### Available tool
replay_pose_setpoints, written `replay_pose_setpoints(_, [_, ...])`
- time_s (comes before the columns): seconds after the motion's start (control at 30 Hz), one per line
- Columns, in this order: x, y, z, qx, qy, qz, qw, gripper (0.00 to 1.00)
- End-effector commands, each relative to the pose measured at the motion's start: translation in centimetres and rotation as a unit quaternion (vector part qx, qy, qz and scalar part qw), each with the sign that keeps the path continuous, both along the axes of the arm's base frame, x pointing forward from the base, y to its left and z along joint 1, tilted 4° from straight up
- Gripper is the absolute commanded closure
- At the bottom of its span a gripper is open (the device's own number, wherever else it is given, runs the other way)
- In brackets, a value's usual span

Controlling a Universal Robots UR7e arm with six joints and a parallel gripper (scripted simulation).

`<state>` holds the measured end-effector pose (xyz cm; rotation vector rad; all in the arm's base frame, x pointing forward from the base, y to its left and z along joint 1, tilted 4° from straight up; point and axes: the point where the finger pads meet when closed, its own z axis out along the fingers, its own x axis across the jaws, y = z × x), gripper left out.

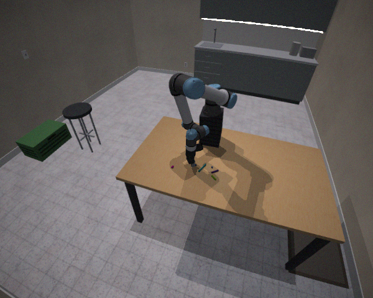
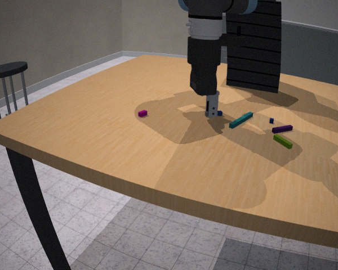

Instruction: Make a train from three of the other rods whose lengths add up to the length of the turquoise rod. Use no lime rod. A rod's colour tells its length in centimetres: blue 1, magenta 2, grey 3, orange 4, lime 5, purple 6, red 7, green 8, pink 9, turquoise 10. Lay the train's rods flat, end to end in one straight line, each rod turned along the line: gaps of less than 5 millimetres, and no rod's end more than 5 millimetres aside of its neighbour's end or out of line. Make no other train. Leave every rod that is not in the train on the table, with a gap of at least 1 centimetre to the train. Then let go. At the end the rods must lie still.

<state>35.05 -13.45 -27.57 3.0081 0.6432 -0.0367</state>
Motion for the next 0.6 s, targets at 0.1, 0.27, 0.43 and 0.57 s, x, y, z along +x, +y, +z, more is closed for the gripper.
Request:
replay_pose_setpoints(0.1, [0.07, -0.14, -0.01, -0.001, -0.001, -0.001, 1.000, 0.76])
replay_pose_setpoints(0.27, [0.07, -0.14, -0.01, -0.001, -0.001, -0.001, 1.000, 0.76])
replay_pose_setpoints(0.43, [0.07, -0.14, -0.01, -0.001, -0.001, -0.001, 1.000, 0.70])
replay_pose_setpoints(0.57, [0.07, -0.14, -0.01, -0.001, -0.001, -0.001, 1.000, 0.58])
